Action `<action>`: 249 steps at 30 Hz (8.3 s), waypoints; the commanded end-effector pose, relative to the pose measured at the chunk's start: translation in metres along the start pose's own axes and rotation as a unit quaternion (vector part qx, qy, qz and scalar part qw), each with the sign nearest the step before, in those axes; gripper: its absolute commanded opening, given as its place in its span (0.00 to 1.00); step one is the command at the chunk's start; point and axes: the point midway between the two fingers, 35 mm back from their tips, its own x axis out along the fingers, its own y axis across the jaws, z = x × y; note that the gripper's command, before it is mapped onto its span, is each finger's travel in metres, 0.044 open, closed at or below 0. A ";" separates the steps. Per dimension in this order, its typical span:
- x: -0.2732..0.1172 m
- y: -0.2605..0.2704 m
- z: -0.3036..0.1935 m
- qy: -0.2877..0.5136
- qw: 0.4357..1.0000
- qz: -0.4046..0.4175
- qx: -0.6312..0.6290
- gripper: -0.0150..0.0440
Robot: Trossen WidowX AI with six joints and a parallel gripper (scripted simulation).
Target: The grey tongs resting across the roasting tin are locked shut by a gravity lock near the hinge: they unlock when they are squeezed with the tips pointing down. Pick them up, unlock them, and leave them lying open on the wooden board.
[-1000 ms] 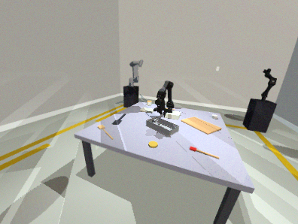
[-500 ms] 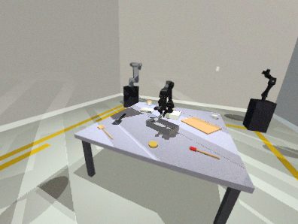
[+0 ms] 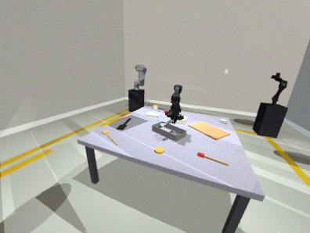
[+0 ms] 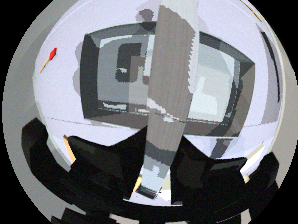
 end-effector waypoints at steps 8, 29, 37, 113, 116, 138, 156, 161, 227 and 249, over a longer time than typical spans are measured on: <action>-0.001 0.040 -0.017 -0.005 0.991 0.009 0.133 0.00; 0.006 0.105 -0.065 -0.001 0.925 0.011 0.379 0.00; 0.009 0.127 -0.087 0.000 0.884 0.011 0.467 0.00; 0.007 0.191 -0.189 -0.010 0.711 0.009 -0.703 0.00; 0.007 0.193 -0.194 -0.011 0.668 0.008 -0.744 0.00; 0.007 0.206 -0.230 -0.013 0.296 0.005 -0.955 0.00; 0.007 0.214 -0.261 -0.014 -0.052 0.002 -0.999 0.00; 0.007 0.216 -0.270 -0.014 -0.149 0.001 -0.989 0.00; -0.122 0.196 -0.315 -0.237 -0.329 -0.514 -0.756 0.00; -0.124 0.194 -0.315 -0.241 -0.323 -0.520 -0.753 0.00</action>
